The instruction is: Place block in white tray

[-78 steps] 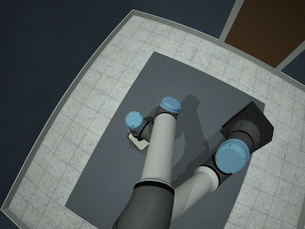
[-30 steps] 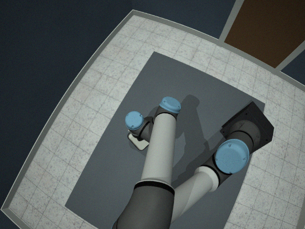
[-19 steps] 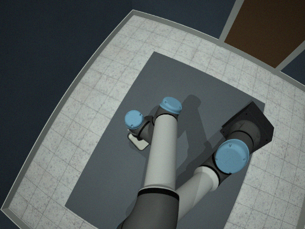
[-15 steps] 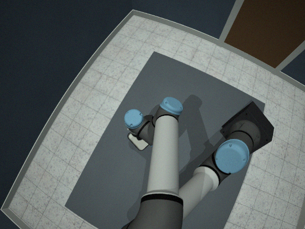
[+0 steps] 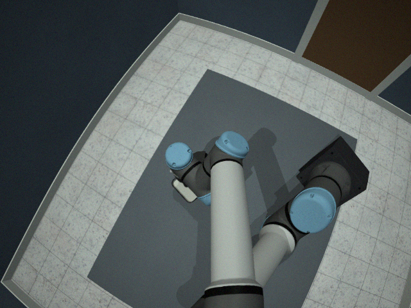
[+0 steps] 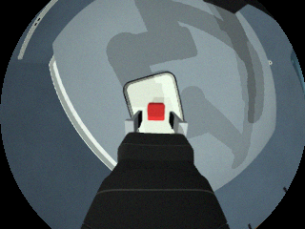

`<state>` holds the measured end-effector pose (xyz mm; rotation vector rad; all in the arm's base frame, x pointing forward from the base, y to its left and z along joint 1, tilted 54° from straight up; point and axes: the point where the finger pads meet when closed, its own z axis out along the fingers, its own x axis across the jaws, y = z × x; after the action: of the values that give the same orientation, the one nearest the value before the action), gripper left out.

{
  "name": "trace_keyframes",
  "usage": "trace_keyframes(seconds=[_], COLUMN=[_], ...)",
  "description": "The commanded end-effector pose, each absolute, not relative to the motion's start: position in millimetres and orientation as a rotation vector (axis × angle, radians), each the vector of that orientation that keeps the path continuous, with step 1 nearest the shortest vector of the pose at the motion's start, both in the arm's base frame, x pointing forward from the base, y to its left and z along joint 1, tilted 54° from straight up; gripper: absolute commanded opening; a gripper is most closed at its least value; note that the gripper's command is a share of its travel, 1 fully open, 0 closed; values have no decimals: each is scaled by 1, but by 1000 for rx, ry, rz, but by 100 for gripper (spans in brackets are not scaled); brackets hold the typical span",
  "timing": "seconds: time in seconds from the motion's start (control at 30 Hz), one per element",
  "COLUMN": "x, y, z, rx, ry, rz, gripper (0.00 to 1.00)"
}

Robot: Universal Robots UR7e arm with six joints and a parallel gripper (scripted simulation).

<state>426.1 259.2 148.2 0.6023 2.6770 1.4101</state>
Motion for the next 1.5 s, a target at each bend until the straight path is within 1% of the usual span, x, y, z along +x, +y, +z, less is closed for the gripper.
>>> trace_keyframes(seconds=[0.0, 0.6, 0.73, 0.8, 1.03, 1.13, 1.27, 1.47], x=[425, 424, 418, 418, 402, 398, 394, 394], y=[255, 251, 232, 232, 177, 161, 152, 152], z=[151, 145, 117, 117, 37, 13, 1, 0], rx=[601, 601, 601, 601, 601, 601, 601, 601], ry=[2679, 2679, 2679, 2679, 2679, 2679, 2679, 2679], rz=[1411, 1410, 1410, 1410, 1411, 1409, 1411, 1411], gripper=[100, 100, 100, 100, 100, 100, 100, 100])
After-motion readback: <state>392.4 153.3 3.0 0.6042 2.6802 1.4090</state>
